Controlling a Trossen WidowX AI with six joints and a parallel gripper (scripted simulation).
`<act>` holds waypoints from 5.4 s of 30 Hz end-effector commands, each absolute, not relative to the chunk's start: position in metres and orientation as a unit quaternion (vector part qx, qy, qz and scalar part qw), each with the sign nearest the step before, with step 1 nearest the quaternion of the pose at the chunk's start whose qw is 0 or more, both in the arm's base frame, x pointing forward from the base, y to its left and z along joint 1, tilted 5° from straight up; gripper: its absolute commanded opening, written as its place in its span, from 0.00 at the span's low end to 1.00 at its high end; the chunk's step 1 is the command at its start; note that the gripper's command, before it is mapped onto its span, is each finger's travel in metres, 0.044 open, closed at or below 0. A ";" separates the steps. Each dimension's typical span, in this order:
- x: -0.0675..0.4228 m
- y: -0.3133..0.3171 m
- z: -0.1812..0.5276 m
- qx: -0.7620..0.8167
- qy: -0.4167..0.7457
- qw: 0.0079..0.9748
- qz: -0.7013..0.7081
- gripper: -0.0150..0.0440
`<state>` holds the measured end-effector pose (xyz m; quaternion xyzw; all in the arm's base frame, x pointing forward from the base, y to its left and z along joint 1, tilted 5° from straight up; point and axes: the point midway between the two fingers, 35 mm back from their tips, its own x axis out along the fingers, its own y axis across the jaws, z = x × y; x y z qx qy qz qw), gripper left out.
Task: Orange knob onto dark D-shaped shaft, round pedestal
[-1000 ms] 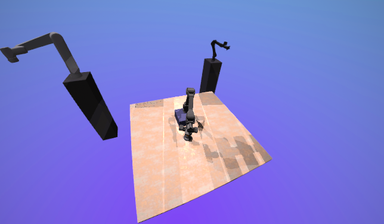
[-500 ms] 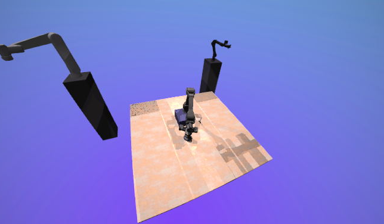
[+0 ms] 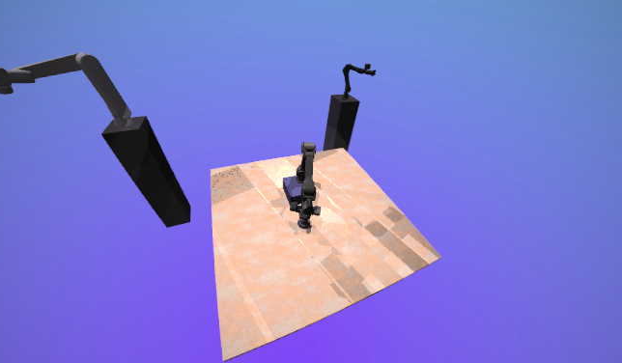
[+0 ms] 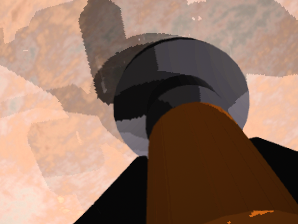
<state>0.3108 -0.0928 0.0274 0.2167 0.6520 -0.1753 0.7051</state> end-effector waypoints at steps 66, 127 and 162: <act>0.310 -0.093 0.028 0.350 0.603 0.651 -0.299 0.25; 0.312 -0.093 0.025 0.416 0.569 0.611 -0.360 0.25; 0.311 -0.093 0.025 0.478 0.528 0.564 -0.418 0.25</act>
